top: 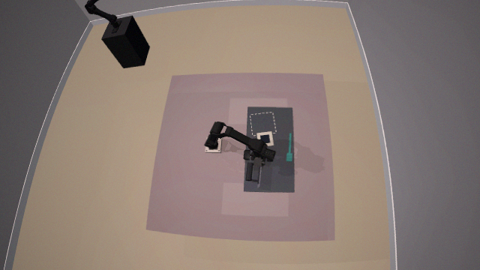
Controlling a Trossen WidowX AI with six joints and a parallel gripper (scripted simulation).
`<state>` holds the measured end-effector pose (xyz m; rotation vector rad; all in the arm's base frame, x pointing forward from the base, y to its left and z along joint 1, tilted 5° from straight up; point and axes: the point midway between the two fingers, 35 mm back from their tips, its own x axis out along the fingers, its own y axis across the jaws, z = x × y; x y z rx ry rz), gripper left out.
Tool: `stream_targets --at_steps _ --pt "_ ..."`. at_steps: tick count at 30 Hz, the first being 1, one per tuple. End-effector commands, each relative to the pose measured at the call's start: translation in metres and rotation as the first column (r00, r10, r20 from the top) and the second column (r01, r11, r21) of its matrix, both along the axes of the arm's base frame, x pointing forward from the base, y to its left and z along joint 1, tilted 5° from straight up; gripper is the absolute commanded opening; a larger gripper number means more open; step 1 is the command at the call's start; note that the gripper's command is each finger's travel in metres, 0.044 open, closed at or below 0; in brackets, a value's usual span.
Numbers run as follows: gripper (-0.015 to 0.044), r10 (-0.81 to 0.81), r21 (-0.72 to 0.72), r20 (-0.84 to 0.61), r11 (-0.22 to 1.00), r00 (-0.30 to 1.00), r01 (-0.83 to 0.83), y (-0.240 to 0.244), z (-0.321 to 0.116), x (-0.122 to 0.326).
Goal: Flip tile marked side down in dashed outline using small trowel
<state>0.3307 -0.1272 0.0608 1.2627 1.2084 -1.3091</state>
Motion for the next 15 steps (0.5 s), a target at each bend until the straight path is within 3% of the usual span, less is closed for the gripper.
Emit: stream_targets --at_steps 1,15 --pt "0.0100 -0.004 0.002 0.001 1.000 1.000 0.004 -0.001 -0.001 0.009" --pt "0.0100 -0.004 0.002 0.004 1.000 1.000 0.004 -0.003 -0.002 0.036"
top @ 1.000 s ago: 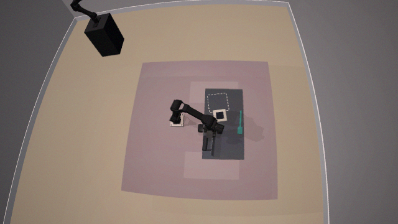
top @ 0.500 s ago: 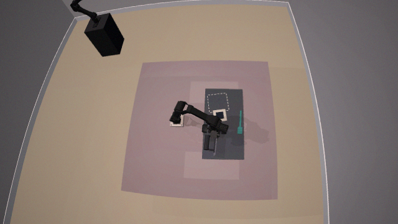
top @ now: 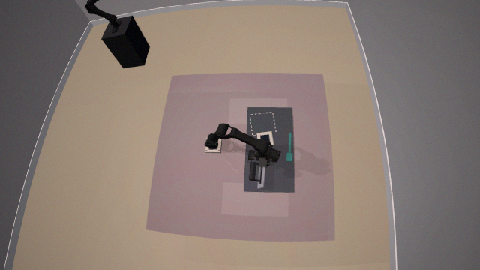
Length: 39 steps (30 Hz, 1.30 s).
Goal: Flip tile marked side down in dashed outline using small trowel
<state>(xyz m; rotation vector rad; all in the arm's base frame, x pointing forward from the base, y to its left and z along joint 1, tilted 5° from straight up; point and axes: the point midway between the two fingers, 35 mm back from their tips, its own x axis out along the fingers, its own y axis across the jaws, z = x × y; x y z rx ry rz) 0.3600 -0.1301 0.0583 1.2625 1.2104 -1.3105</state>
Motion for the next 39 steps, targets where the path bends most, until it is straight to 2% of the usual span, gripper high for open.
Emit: stream_targets --at_steps 1,8,12,24,28,39 --pt "0.0100 -0.004 0.001 0.006 1.000 1.000 0.004 -0.001 0.001 0.009" --pt "0.0100 0.000 -0.001 0.003 1.000 1.000 0.000 -0.001 0.000 0.011" --pt "0.0000 0.000 -0.001 0.004 1.000 1.000 0.000 -0.001 0.000 0.012" --pt "0.0000 0.000 -0.001 0.004 1.000 1.000 0.000 -0.001 0.000 0.012" --pt "0.0100 0.000 -0.001 0.004 1.000 1.000 0.000 -0.001 0.002 0.006" --pt "0.0100 0.000 0.000 0.002 1.000 1.000 0.000 0.002 0.015 -0.036"
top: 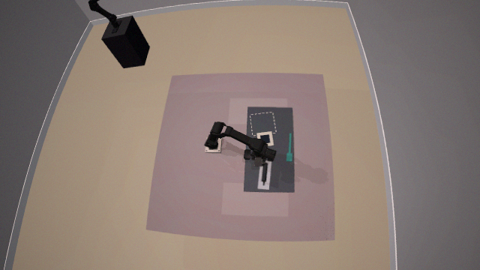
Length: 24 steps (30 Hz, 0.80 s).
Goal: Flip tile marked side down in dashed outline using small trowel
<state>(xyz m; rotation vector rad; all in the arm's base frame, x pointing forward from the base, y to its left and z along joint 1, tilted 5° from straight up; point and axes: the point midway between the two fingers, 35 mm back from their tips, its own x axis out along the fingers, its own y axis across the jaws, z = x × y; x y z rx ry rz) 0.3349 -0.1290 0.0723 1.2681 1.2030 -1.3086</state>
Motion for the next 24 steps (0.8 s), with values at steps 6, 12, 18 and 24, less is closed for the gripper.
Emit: stream_targets --at_steps 6,12,18,24 --pt "0.0100 0.003 0.001 -0.007 1.000 1.000 -0.003 0.005 0.005 -0.036" --pt "0.0100 0.000 0.003 -0.007 1.000 1.000 0.001 0.007 0.006 -0.045" --pt "0.0100 -0.004 0.004 -0.005 1.000 1.000 0.004 0.006 0.007 -0.042" --pt "0.0100 -0.003 0.004 -0.007 1.000 1.000 0.003 0.006 0.007 -0.042"
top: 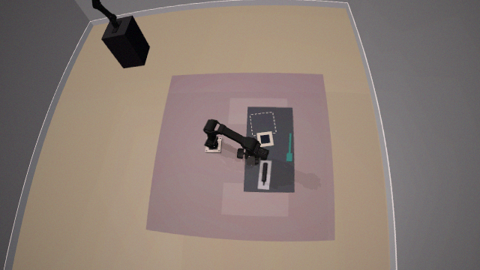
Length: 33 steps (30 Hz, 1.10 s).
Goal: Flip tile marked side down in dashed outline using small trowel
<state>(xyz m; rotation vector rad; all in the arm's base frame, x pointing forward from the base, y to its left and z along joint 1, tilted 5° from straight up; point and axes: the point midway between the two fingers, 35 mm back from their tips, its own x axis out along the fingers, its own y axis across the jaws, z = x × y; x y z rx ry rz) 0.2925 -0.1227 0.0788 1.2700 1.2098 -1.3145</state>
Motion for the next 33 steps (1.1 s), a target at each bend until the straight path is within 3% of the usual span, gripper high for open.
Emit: stream_targets --at_steps 1,14,18,30,33 --pt "0.0100 0.000 0.000 0.000 1.000 1.000 0.000 0.0000 0.0000 0.0000" --pt "0.0100 0.000 0.000 0.000 1.000 1.000 0.000 0.0000 0.0000 0.0000" --pt "0.0000 0.000 0.000 0.000 1.000 1.000 0.000 0.0000 0.0000 0.0000" --pt "0.0000 0.000 0.000 0.000 1.000 1.000 0.000 0.0000 0.0000 0.0000" --pt "0.0079 0.000 0.000 0.000 1.000 1.000 0.000 0.0000 0.0000 0.0000"
